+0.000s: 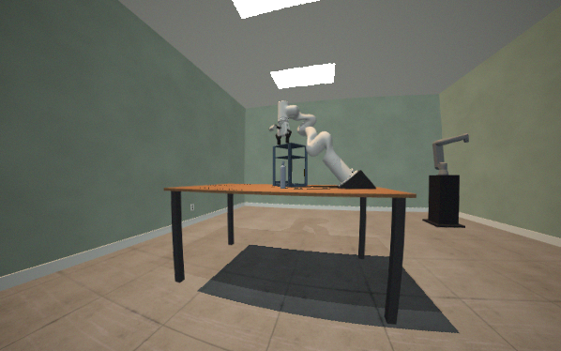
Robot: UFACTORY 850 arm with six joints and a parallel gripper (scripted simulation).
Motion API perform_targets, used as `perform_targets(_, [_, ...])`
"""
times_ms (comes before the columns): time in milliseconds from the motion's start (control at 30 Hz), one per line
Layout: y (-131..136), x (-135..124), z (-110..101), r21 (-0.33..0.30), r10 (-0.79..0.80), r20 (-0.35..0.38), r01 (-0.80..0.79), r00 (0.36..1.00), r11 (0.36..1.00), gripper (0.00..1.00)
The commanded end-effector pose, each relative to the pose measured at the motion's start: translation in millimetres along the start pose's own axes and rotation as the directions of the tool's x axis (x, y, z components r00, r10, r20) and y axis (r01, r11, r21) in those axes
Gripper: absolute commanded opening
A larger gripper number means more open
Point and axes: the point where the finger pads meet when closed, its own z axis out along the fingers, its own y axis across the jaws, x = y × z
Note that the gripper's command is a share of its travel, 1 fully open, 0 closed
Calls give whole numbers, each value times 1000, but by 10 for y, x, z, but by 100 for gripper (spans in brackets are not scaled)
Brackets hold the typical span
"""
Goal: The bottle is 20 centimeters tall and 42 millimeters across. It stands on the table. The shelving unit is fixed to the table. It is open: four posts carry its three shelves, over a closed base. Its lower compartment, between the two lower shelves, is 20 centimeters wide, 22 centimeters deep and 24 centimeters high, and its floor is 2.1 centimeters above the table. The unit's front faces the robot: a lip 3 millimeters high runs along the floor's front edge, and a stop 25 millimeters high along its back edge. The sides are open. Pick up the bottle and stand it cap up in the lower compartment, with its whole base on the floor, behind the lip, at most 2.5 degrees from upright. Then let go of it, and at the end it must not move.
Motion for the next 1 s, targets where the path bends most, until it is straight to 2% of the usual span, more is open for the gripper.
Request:
perform_targets(0, [3,3,-5,0,1,-1,-1,1000,1000,100])
perform_targets(200, [3,3,-5,0,1,-1,-1,1000,1000,100])
perform_targets(233, [3,3,-5,0,1,-1,-1,1000,1000,61])
perform_targets(967, [9,-13,10,-7,67,30,-67,997,998,61])
